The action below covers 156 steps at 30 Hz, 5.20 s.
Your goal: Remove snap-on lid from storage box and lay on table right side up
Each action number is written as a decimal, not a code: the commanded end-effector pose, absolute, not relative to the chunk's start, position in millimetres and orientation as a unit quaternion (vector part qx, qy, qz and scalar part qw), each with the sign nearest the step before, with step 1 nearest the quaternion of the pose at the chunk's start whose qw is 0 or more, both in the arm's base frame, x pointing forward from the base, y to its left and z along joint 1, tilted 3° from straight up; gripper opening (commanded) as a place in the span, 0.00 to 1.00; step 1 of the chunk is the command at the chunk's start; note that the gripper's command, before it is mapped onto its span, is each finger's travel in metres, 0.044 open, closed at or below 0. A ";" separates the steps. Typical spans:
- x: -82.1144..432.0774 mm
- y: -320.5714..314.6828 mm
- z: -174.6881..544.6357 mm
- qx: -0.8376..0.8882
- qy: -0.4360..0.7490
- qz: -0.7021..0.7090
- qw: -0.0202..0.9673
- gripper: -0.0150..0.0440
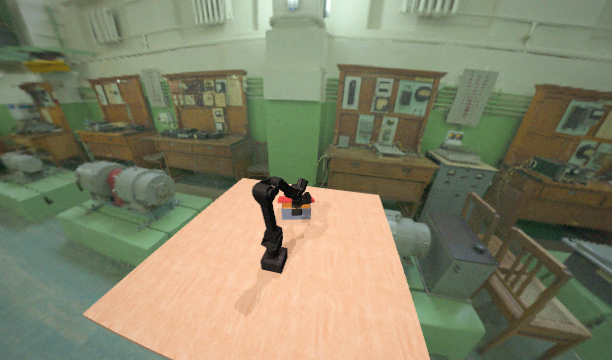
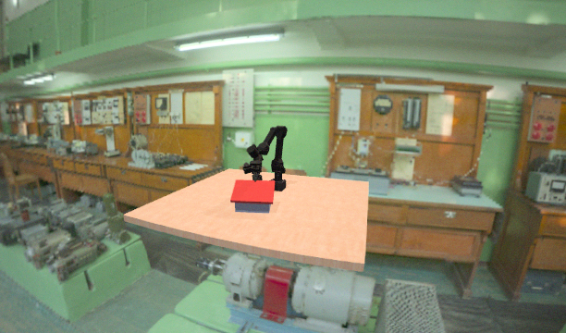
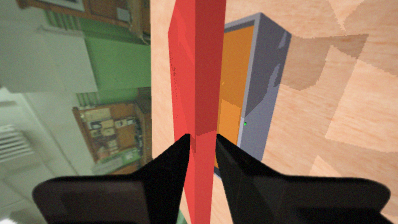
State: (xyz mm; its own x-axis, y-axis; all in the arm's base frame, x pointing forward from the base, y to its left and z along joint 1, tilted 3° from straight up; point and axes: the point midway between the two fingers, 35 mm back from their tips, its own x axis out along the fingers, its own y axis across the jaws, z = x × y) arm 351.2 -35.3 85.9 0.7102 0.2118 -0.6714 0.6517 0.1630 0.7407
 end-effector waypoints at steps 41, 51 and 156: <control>389.0 -27.4 145.3 0.627 0.340 -0.161 0.682 0.25; 389.6 -27.5 158.3 0.627 0.340 -0.161 0.682 0.25; 328.3 120.1 186.0 0.631 0.342 -0.160 0.677 0.25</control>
